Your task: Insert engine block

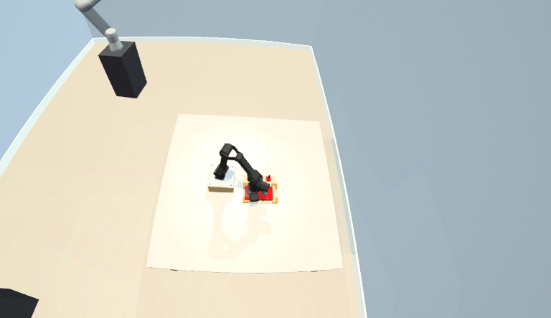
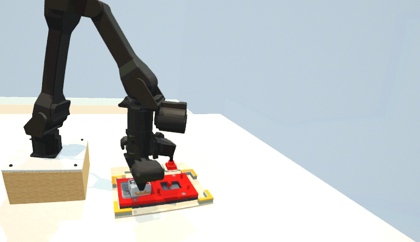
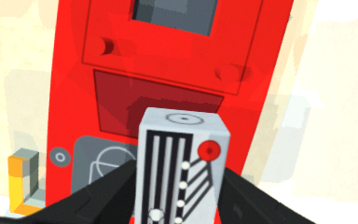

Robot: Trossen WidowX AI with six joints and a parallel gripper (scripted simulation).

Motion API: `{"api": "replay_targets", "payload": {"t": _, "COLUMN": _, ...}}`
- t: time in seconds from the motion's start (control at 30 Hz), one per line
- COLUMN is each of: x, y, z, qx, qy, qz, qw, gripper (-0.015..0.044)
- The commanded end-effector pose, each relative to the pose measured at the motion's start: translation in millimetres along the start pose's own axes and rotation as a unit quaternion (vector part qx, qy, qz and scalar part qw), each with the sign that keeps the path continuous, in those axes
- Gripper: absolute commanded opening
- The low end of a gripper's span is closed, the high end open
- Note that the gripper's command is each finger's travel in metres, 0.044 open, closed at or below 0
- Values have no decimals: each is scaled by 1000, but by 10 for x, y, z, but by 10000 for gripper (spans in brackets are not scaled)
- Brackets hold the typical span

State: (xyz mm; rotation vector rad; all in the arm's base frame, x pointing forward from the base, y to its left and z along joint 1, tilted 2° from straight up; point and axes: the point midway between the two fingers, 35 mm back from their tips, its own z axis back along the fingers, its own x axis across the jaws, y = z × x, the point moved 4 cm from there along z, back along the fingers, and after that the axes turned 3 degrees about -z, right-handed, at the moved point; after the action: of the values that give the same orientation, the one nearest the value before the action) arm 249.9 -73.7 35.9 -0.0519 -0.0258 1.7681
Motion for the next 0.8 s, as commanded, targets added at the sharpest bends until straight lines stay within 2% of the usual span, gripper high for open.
{"api": "replay_targets", "payload": {"t": 0.0, "x": -2, "y": 0, "z": 0, "qx": 1, "qy": 1, "qz": -1, "qw": 1000, "gripper": 52}}
{"api": "replay_targets", "payload": {"t": 0.07, "x": -7, "y": -9, "z": 37, "qx": 1, "qy": 1, "qz": -1, "qw": 1000, "gripper": 0}}
{"api": "replay_targets", "payload": {"t": 0.77, "x": -38, "y": -77, "z": 664, "qx": 0, "qy": 2, "qz": -1, "qw": 1000, "gripper": 0}}
